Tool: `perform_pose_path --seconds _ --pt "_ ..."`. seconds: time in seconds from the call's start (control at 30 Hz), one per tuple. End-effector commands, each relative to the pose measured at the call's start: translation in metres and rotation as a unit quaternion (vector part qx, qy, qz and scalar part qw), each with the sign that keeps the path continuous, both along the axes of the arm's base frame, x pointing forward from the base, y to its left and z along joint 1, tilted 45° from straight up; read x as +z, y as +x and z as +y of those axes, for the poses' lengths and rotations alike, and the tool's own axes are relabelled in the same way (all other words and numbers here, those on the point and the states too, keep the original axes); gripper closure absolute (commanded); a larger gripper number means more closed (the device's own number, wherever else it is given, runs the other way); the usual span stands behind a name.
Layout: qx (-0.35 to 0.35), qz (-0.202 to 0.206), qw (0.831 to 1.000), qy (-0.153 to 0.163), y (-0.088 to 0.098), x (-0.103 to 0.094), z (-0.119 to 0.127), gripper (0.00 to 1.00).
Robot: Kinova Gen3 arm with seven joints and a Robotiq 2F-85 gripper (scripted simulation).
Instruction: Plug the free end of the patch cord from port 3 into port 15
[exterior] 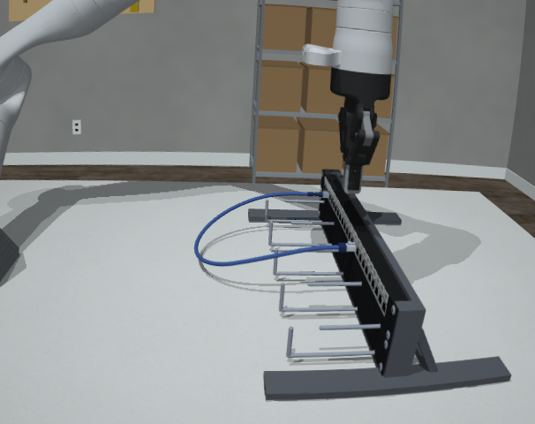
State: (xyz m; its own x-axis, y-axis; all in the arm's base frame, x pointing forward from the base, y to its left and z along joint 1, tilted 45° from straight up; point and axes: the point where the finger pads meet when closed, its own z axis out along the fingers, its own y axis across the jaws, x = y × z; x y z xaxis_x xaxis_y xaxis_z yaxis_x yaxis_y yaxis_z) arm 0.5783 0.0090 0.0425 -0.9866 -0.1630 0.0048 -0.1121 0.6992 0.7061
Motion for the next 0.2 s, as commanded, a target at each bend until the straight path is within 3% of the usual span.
perform_pose_path --seconds 0.0,0.17 --pt "-0.001 -0.001 1.0 0.0 0.0005 0.0008 -0.0011 1.0" --pt "-0.001 -0.001 1.0 0.0 0.0005 0.0008 -0.0011 1.0"
